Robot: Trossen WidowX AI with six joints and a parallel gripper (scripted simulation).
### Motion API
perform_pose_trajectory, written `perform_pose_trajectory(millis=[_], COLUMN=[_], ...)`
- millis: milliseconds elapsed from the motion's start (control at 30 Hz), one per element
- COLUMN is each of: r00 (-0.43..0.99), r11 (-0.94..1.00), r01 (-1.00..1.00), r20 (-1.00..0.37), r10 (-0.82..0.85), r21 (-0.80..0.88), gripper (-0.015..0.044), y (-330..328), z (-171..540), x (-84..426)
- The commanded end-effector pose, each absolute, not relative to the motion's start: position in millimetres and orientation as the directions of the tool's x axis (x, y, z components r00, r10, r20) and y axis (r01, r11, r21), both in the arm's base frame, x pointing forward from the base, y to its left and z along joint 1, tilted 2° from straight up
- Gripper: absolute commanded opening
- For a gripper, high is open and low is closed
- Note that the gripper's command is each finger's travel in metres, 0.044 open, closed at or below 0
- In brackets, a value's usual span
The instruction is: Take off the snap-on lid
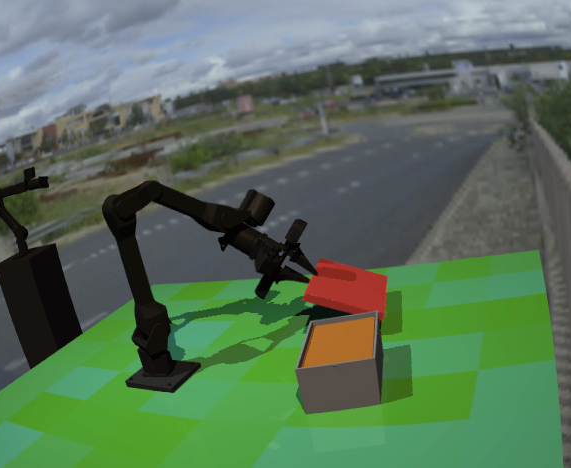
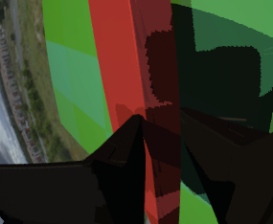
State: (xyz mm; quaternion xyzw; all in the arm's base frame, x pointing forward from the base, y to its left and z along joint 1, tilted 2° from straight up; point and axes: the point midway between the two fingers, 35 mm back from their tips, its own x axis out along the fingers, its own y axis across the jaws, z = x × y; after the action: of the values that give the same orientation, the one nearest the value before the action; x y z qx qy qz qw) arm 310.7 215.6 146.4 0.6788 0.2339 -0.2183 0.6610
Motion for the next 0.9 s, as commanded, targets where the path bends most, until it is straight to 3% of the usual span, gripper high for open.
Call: perform_pose_trajectory(millis=[0, 867], r00=[0.797, 0.797], r11=[-0.014, -0.014], r01=[0.603, 0.604], r20=[-0.603, -0.603], r10=[0.031, 0.031], r21=[0.797, 0.797], gripper=[0.0000, 0.0000], y=[216, 217], z=[144, 123], x=[311, 312])
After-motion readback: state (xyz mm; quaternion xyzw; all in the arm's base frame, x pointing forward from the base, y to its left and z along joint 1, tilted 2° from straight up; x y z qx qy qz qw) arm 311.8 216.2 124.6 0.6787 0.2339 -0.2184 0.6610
